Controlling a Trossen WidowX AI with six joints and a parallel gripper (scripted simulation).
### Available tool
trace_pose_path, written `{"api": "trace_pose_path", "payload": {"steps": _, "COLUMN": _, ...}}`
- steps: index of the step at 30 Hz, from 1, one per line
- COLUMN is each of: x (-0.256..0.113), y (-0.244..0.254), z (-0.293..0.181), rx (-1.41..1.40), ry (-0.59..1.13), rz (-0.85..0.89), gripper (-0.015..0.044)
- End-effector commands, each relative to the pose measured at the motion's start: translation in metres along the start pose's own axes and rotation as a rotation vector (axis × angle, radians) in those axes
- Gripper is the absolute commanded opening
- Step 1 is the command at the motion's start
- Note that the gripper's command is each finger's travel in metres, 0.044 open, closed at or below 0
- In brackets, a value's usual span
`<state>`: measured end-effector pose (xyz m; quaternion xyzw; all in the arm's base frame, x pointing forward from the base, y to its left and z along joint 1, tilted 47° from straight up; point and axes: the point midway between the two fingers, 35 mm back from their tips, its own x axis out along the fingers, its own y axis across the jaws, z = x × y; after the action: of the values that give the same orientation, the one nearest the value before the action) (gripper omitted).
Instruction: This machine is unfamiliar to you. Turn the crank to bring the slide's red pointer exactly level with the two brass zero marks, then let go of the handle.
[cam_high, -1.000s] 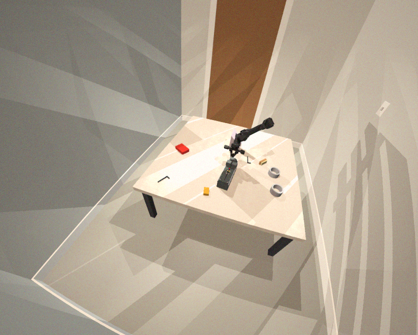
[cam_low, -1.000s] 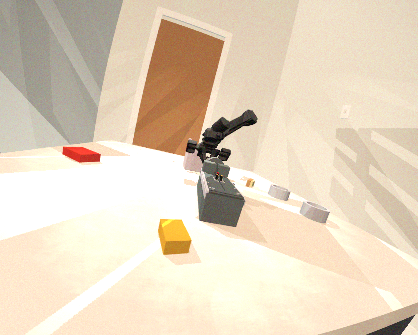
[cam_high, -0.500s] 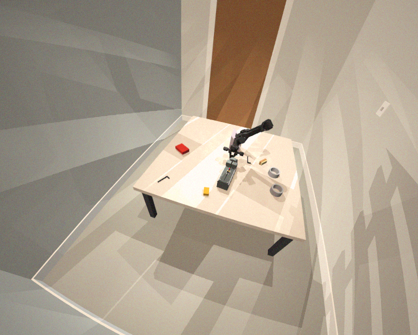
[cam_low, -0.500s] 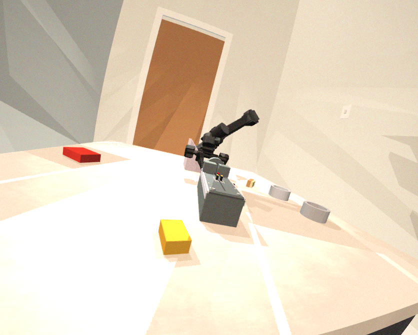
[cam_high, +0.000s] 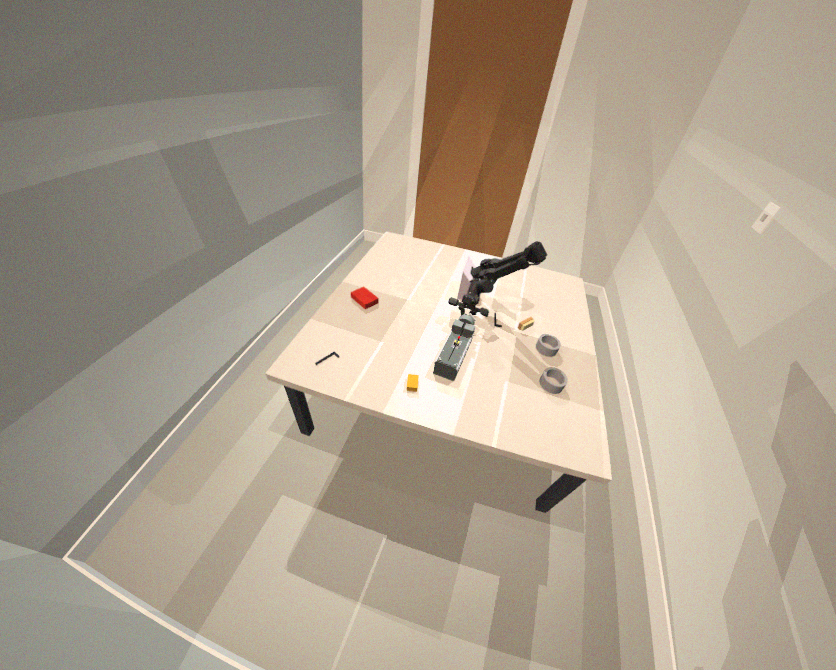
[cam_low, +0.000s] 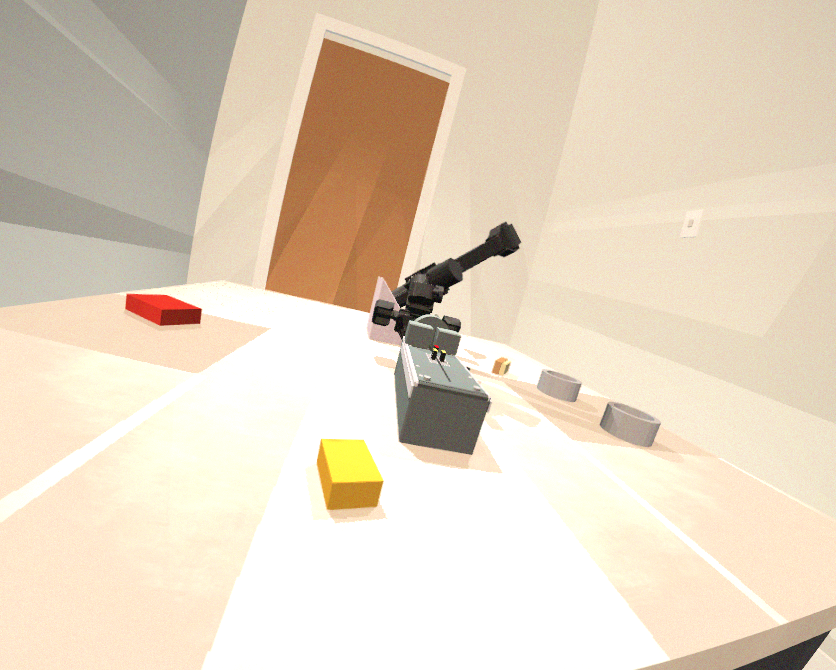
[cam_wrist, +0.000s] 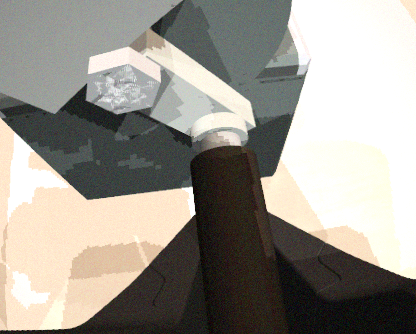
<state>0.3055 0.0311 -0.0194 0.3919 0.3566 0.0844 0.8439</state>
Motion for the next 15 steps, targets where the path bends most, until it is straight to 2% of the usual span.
{"api": "trace_pose_path", "payload": {"steps": 1, "x": 0.004, "y": 0.007, "z": -0.004, "rx": -0.004, "ry": 0.008, "rz": 0.006, "gripper": 0.0}}
{"api": "trace_pose_path", "payload": {"steps": 15, "x": 0.005, "y": 0.02, "z": -0.005, "rx": -0.004, "ry": 0.008, "rz": 0.007, "gripper": 0.0}}
